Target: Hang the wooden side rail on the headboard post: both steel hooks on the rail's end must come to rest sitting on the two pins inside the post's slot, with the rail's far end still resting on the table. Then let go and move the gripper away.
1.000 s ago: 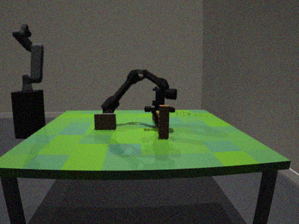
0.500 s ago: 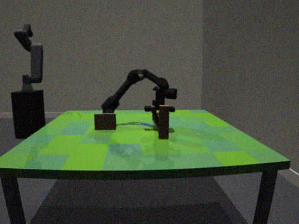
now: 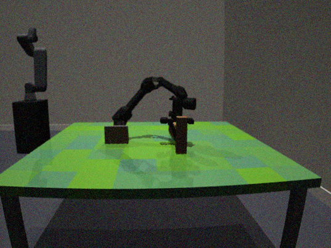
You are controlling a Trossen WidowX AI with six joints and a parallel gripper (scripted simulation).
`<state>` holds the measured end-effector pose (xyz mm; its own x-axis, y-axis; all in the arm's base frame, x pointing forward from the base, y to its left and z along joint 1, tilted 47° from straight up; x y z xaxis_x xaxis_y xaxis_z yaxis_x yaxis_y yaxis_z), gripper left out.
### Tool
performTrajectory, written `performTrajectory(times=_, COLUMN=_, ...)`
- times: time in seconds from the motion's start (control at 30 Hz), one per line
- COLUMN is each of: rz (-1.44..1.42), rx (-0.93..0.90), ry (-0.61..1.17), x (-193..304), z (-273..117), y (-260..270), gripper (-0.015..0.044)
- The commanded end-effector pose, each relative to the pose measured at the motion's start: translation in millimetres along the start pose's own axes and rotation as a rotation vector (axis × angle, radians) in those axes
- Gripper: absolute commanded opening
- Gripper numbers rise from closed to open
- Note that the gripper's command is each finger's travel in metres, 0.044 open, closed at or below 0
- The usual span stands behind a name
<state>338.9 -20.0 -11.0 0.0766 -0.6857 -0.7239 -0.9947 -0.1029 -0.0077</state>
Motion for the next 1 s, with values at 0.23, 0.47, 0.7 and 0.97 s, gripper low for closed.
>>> performTrajectory(times=0.23, rz=0.003, rx=0.021, ry=0.003, x=3.9, z=-5.2, y=-4.3, gripper=0.0000)
performTrajectory(times=0.47, rz=0.003, rx=0.021, ry=0.003, x=4.4, z=-5.6, y=-4.9, gripper=0.0000)
performTrajectory(times=0.7, rz=0.003, rx=0.021, ry=0.003, x=5.0, z=-6.2, y=-5.4, gripper=0.0000)
performTrajectory(times=0.97, rz=0.003, rx=0.021, ry=0.003, x=5.9, z=-6.3, y=-5.1, gripper=0.0000)
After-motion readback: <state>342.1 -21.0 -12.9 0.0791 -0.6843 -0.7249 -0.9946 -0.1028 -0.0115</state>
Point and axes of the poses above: the point midway between the two fingers, 35 mm back from their tips, its own z axis out along the fingers, its own y axis across the jaws, x = y × z, the point moved 1 cm from there along -z, back along the fingers, and after that the axes turned 1 degree about -z, right-handed, at the moved point
